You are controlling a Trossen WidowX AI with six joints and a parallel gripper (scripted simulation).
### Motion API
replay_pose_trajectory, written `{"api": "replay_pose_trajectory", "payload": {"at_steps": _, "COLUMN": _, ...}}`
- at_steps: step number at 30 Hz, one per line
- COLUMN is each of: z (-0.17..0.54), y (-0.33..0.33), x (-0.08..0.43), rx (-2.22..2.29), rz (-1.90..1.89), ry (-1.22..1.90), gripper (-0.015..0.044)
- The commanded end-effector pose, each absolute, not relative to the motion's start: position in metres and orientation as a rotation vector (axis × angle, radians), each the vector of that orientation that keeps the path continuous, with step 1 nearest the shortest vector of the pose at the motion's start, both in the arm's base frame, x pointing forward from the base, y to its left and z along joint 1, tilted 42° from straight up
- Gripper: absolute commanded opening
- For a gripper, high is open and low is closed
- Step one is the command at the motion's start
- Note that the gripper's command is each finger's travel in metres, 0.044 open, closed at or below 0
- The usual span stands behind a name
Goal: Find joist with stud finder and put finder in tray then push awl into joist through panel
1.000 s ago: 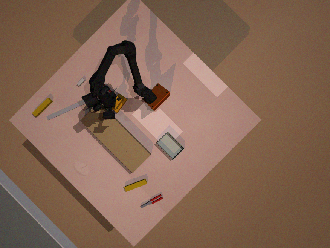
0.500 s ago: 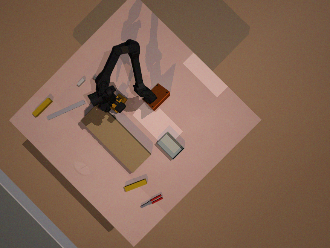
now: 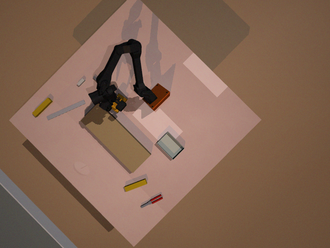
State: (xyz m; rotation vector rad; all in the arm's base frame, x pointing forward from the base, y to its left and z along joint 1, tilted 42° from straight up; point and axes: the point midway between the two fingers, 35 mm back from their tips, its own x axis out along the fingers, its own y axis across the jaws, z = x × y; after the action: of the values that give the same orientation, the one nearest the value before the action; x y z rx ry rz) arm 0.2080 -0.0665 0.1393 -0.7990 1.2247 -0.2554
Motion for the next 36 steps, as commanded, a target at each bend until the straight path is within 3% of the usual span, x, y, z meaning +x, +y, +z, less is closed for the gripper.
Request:
{"api": "replay_pose_trajectory", "payload": {"at_steps": 1, "z": 0.139, "y": -0.068, "x": 0.203, "rx": -0.805, "rz": -0.254, "ry": 1.227, "gripper": 0.044}}
{"api": "replay_pose_trajectory", "payload": {"at_steps": 36, "z": 0.103, "y": -0.102, "x": 0.207, "rx": -0.807, "rz": -0.257, "ry": 1.226, "gripper": 0.044}}
